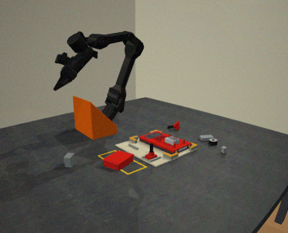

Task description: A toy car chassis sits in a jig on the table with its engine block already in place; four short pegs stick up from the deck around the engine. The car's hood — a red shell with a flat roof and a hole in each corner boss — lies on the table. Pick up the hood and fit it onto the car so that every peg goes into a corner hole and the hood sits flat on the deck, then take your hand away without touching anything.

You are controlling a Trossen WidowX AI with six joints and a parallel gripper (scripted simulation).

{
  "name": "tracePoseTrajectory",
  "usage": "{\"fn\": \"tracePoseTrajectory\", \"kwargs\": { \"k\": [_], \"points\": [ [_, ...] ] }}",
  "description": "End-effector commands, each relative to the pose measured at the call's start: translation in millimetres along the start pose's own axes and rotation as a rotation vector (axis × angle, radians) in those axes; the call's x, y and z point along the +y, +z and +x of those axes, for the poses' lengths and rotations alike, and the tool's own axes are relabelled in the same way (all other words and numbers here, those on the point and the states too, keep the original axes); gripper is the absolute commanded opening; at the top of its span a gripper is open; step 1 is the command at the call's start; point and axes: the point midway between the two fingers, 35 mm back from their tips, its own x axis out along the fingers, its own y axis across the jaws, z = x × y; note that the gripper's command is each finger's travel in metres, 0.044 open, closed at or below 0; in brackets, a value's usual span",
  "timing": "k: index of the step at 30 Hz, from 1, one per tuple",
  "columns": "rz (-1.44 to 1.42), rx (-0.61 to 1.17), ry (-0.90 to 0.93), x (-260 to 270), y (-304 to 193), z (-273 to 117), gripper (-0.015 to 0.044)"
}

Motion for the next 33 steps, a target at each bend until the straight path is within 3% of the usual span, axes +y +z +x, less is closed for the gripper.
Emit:
{"fn": "tracePoseTrajectory", "kwargs": {
  "k": [1,14,28,33],
  "points": [
    [-0.151,0.103,0.041,33,-31,6,0.0440],
    [-0.448,0.386,0.119,104,-125,10,0.0440],
    [-0.710,0.810,0.154,144,-255,-1,0.0440],
    [-0.719,0.830,0.154,145,-262,-2,0.0440]
  ]
}}
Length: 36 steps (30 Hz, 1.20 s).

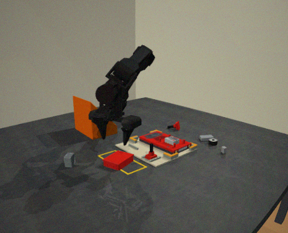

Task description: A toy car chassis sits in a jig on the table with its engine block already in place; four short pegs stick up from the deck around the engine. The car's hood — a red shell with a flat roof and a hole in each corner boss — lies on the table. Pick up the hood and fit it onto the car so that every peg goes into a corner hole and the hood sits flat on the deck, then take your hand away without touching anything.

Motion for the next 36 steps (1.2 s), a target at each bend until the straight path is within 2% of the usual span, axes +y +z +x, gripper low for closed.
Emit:
{"fn": "tracePoseTrajectory", "kwargs": {
  "k": [1,36],
  "points": [
    [-0.014,0.026,0.019,7,-3,2,0.0440],
    [-0.014,0.027,0.019,9,-7,19,0.0440]
  ]
}}
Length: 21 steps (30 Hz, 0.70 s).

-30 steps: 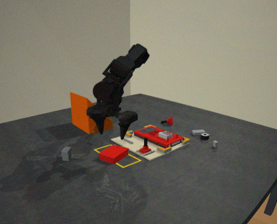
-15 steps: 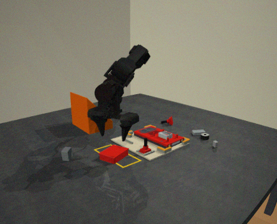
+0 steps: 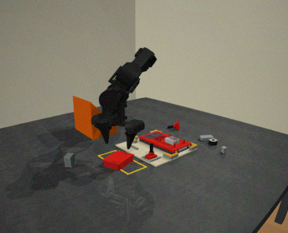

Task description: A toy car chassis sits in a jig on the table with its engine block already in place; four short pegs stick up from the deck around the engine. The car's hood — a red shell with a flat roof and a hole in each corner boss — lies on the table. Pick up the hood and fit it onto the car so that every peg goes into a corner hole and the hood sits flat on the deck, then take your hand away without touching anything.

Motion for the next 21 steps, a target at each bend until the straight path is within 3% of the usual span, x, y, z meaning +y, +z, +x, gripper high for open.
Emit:
{"fn": "tracePoseTrajectory", "kwargs": {
  "k": [1,21],
  "points": [
    [0.008,0.005,0.004,0,-1,4,0.0440],
    [0.008,0.006,0.004,0,-1,15,0.0440]
  ]
}}
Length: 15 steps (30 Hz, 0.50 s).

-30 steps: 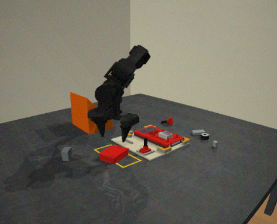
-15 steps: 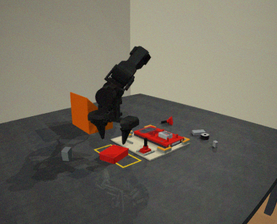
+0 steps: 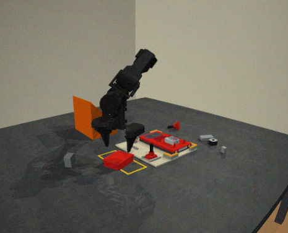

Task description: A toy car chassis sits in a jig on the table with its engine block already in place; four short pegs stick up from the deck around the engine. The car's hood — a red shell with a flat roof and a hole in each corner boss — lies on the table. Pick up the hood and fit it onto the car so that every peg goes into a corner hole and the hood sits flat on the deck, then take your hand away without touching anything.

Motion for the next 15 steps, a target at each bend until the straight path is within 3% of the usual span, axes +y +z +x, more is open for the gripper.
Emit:
{"fn": "tracePoseTrajectory", "kwargs": {
  "k": [1,15],
  "points": [
    [0.008,0.006,0.004,-0.1,-1.0,3.8,0.0440],
    [0.008,0.006,0.004,0.0,-1.1,11.8,0.0440]
  ]
}}
